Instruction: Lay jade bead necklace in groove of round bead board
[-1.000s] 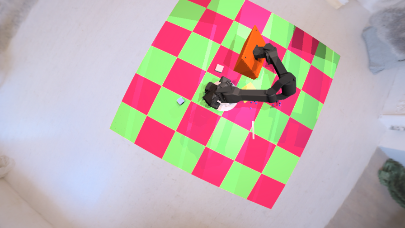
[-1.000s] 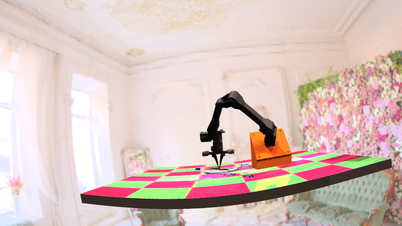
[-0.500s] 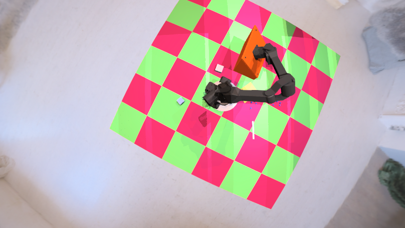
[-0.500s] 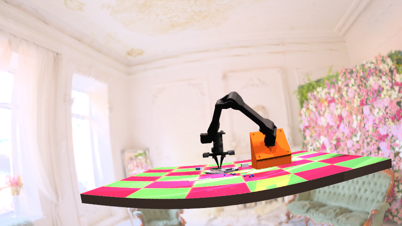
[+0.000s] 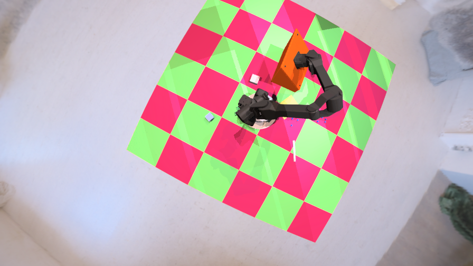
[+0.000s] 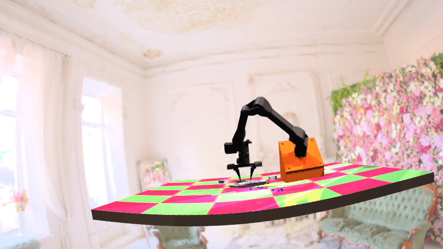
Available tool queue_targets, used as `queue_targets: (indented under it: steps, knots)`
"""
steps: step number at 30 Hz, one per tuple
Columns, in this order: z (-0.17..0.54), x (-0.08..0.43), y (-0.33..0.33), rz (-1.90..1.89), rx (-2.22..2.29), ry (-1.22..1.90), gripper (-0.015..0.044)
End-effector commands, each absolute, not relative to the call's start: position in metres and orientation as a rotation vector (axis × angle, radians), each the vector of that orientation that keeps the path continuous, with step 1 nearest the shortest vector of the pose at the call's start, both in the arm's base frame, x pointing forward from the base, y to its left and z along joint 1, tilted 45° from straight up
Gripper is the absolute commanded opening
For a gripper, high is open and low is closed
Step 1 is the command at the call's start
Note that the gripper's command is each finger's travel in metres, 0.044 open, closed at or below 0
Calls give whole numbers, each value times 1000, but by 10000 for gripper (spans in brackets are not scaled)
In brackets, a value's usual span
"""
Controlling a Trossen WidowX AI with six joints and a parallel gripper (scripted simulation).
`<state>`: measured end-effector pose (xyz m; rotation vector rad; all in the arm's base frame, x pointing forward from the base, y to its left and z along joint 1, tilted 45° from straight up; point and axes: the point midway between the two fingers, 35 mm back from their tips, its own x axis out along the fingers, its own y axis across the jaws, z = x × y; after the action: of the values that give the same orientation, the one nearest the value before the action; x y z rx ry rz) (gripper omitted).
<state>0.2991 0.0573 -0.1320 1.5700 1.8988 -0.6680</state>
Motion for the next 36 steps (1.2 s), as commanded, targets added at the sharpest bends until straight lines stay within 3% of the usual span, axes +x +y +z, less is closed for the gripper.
queue_targets:
  steps: [1,4,29,36]
  knots:
    - [-131,299,56,-669,1570,1899,368]
    - [-125,300,49,-674,1569,1900,440]
    - [-115,298,39,-682,1569,1904,440]
    - [-123,323,29,-181,1248,1884,256]
